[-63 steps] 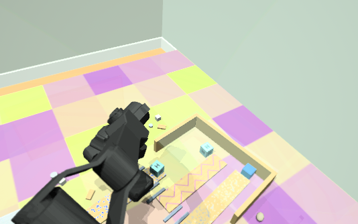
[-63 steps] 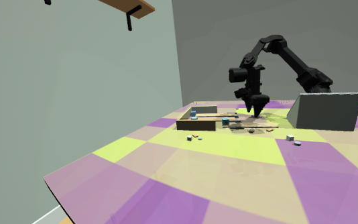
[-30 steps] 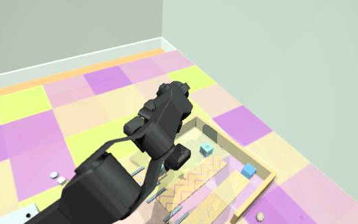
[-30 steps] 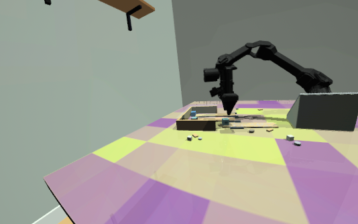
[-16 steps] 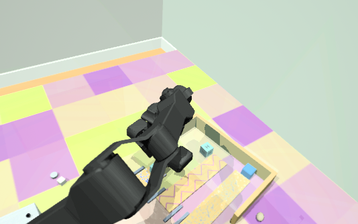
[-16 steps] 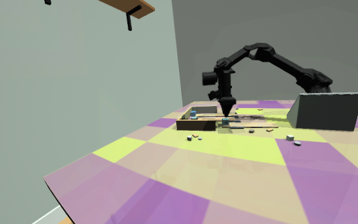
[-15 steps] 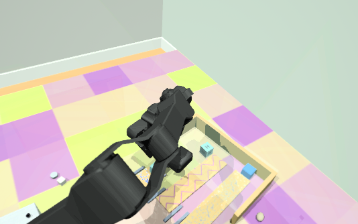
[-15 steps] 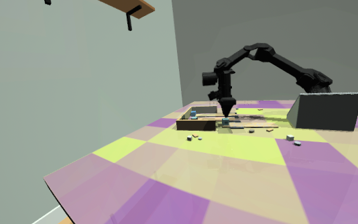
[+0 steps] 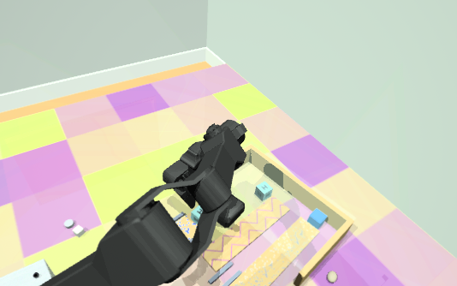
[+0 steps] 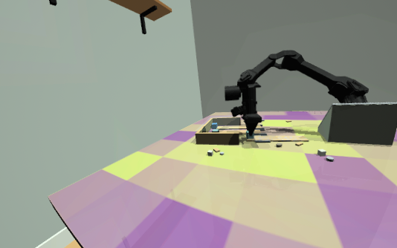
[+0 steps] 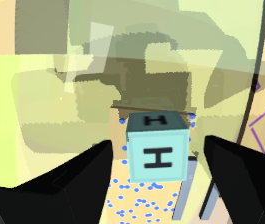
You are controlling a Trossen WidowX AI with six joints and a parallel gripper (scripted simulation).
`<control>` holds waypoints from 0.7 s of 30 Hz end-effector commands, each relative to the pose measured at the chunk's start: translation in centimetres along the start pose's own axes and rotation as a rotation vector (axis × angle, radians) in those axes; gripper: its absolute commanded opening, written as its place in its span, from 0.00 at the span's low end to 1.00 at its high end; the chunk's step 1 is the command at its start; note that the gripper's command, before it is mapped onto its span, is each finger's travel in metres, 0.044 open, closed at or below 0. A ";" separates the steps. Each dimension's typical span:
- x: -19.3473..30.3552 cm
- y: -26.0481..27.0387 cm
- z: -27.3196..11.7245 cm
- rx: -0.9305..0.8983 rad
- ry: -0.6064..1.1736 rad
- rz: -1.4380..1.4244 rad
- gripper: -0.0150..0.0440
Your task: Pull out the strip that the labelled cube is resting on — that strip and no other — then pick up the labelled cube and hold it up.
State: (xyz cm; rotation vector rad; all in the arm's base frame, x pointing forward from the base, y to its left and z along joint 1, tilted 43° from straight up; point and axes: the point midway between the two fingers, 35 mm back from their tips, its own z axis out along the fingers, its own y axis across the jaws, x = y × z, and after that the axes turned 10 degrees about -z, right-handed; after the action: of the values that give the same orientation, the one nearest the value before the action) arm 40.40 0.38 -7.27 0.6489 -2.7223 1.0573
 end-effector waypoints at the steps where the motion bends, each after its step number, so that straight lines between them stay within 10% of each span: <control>1: 0.1 0.2 1.0 0.003 0.007 -0.009 0.68; 10: 0.2 0.2 1.5 0.003 0.007 -0.009 0.68; 21: 0.1 0.1 1.3 0.001 0.004 -0.003 0.42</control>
State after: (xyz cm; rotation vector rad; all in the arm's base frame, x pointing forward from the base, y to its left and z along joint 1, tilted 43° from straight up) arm 40.25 -0.48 -8.25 0.6502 -2.7158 1.0577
